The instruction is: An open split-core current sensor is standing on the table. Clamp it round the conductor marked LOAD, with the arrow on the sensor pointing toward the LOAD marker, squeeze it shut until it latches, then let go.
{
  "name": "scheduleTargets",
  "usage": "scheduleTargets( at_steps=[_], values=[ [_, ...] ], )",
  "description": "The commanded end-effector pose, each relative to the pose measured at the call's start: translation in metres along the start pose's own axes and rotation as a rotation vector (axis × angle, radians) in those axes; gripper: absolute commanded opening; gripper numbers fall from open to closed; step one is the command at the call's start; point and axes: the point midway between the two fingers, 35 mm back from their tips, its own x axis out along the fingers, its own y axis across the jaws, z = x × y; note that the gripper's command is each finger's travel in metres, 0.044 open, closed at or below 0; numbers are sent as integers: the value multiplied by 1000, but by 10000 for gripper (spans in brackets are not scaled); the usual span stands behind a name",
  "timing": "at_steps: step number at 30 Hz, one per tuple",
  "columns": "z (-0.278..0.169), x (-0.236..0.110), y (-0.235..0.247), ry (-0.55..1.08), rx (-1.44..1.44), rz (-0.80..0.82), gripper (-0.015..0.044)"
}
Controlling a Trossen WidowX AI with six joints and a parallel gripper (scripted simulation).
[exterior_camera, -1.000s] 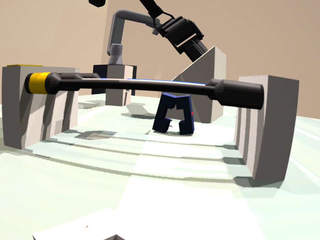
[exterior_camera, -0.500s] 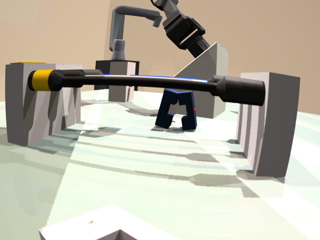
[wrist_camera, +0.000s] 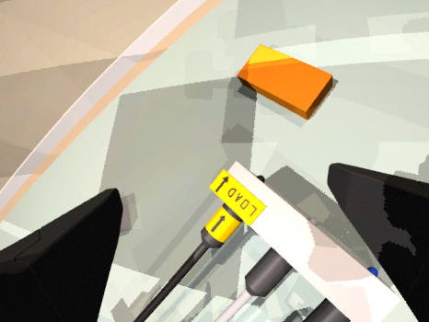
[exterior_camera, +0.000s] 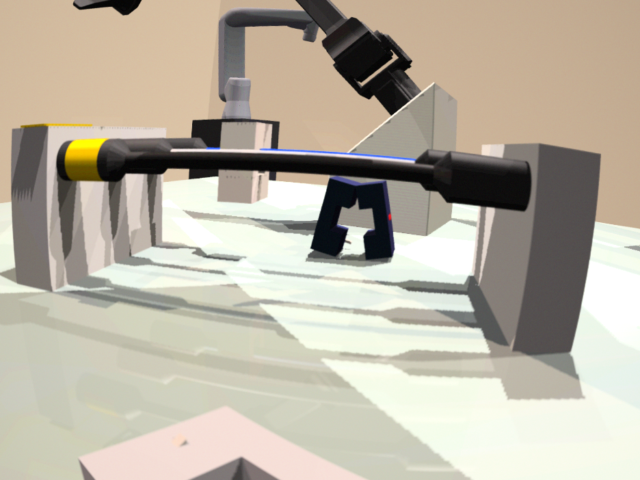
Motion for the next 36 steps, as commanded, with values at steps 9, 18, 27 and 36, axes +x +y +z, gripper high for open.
scheduleTargets(
  at_steps=[9,18,27,36],
  values=[
    [-50,55,20,351,-344,-349,440],
    [-50,55,20,351,-344,-349,440],
    [-50,55,20,351,-344,-349,440],
    [-129,36,44,510,-472,-269,440]
  ],
)
